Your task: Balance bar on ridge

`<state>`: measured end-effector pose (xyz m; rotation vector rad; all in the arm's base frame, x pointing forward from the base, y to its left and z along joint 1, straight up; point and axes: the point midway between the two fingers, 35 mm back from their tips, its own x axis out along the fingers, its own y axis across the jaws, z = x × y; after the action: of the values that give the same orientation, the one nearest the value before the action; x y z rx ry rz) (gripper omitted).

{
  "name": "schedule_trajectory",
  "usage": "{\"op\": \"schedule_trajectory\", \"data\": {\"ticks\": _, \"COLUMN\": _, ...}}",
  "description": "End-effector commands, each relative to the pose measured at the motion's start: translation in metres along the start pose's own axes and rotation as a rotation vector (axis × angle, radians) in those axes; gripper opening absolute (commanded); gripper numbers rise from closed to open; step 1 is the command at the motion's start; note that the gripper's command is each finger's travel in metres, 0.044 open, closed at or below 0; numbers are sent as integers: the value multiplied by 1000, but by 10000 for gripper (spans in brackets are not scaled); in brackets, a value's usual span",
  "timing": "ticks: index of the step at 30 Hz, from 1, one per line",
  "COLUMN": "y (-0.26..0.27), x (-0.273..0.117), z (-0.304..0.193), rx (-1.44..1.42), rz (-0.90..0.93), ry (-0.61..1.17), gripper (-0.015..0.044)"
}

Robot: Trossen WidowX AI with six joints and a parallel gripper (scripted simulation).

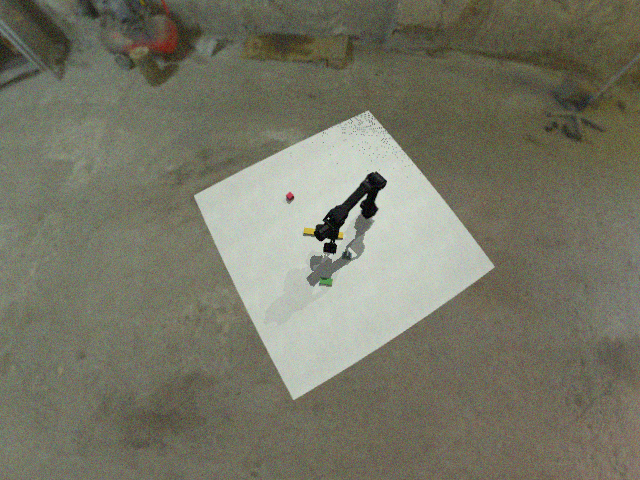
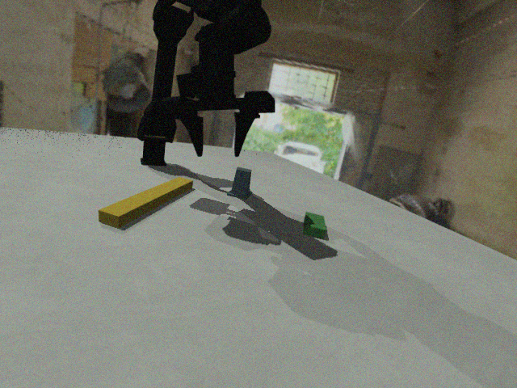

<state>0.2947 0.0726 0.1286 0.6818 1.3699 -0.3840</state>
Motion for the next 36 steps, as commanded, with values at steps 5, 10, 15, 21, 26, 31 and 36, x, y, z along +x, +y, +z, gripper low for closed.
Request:
{"op": "schedule_trajectory", "data": {"ticks": 5, "y": -23, "x": 1, "z": 33, "rx": -12, "rz": -81, "ry": -3, "gripper": 315}}
{"op": "schedule_trajectory", "data": {"ticks": 10, "y": -40, "x": 0, "z": 53, "rx": -18, "rz": -126, "ry": 2, "gripper": 315}}
{"op": "schedule_trajectory", "data": {"ticks": 15, "y": -57, "x": -2, "z": 70, "rx": -24, "rz": -166, "ry": 13, "gripper": 315}}
{"op": "schedule_trajectory", "data": {"ticks": 21, "y": -74, "x": -4, "z": 84, "rx": -28, "rz": -203, "ry": 29, "gripper": 315}}
{"op": "schedule_trajectory", "data": {"ticks": 26, "y": -77, "x": 14, "z": 84, "rx": -28, "rz": -203, "ry": 29, "gripper": 315}}
{"op": "schedule_trajectory", "data": {"ticks": 31, "y": -83, "x": 39, "z": 83, "rx": -28, "rz": -203, "ry": 29, "gripper": 315}}
{"op": "schedule_trajectory", "data": {"ticks": 36, "y": -83, "x": 41, "z": 83, "rx": -28, "rz": -203, "ry": 29, "gripper": 315}}
